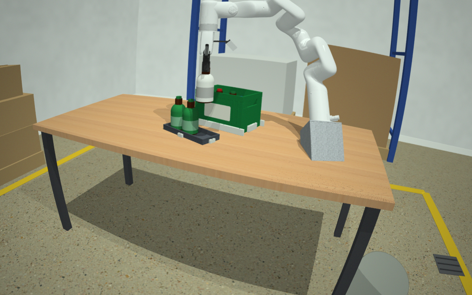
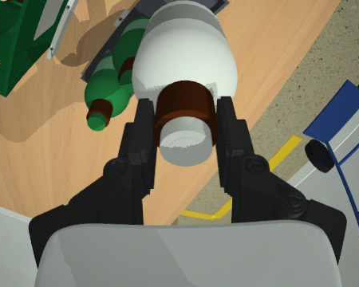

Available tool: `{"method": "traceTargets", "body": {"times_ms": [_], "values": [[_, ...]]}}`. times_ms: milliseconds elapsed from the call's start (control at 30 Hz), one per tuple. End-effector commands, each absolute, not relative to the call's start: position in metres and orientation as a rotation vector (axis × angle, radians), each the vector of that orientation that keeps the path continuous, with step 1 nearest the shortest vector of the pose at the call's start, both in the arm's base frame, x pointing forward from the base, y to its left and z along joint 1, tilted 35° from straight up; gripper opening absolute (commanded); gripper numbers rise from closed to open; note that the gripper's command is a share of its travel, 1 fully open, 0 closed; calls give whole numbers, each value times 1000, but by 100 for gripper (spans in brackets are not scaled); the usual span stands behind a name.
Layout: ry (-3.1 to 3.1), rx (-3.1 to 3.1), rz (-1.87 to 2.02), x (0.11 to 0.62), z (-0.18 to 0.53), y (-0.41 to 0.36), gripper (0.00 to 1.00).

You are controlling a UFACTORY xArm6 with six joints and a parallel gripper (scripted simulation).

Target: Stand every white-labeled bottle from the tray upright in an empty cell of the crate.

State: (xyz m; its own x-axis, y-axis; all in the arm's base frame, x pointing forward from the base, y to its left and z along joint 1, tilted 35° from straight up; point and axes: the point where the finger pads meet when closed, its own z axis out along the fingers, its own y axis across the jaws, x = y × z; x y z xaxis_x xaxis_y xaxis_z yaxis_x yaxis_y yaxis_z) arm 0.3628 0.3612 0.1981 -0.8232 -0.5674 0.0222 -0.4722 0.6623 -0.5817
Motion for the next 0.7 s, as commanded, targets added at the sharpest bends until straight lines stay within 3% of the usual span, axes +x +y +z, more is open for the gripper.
{"method": "traceTargets", "body": {"times_ms": [0,667], "values": [[2713,-855,-876,363,200,363,0],[2713,-855,-876,357,214,371,0]]}}
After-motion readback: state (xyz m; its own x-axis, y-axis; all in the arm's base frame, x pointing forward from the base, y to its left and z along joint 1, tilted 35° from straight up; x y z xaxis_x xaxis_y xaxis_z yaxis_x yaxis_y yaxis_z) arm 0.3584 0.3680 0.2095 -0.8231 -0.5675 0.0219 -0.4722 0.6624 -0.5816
